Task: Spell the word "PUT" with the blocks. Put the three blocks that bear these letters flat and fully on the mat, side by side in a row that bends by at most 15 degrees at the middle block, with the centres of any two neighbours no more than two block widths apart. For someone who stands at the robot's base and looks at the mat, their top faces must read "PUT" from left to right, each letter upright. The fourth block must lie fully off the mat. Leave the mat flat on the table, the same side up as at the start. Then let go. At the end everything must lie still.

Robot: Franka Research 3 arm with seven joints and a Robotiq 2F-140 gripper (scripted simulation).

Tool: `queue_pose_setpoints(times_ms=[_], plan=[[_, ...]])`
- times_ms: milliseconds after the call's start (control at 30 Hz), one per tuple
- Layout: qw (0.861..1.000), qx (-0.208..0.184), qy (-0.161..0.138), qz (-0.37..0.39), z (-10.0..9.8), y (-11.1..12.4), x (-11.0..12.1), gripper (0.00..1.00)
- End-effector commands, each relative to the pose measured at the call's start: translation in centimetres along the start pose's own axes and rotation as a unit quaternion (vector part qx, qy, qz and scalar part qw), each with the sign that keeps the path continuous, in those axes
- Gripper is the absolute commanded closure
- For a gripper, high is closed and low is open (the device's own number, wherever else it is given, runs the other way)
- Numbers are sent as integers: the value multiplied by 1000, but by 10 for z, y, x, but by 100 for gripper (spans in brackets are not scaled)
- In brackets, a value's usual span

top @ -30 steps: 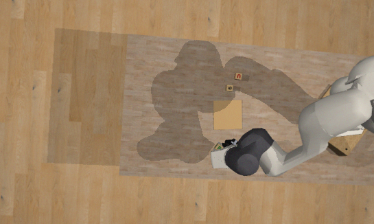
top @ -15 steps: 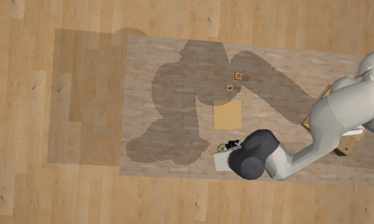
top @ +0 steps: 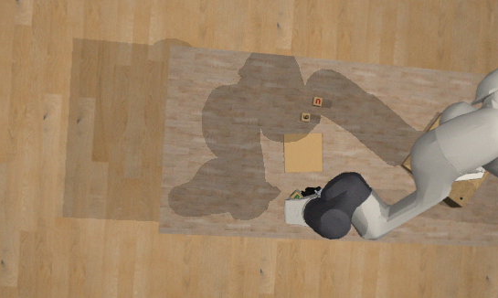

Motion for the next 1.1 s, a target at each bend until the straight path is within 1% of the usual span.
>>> queue_pose_setpoints(times_ms=[0,300,367,400,867,933,967,1067], plan=[[998,2,-1,69,2,0,0,84],[991,2,-1,133,5,0,0,84],[991,2,-1,133,5,0,0,84],[988,2,-1,153,6,0,0,84],[968,2,-1,250,11,0,0,84],[968,2,-1,250,11,0,0,84],[963,2,-1,269,12,0,0,84],[957,2,-1,289,13,0,0,84]])
Point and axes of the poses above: the point where the finger pads meet when closed, its own z axis out along the fingers, its own x axis across the jaws, y = z × x, the point moved 7 cm from there along -z, back along the fingers
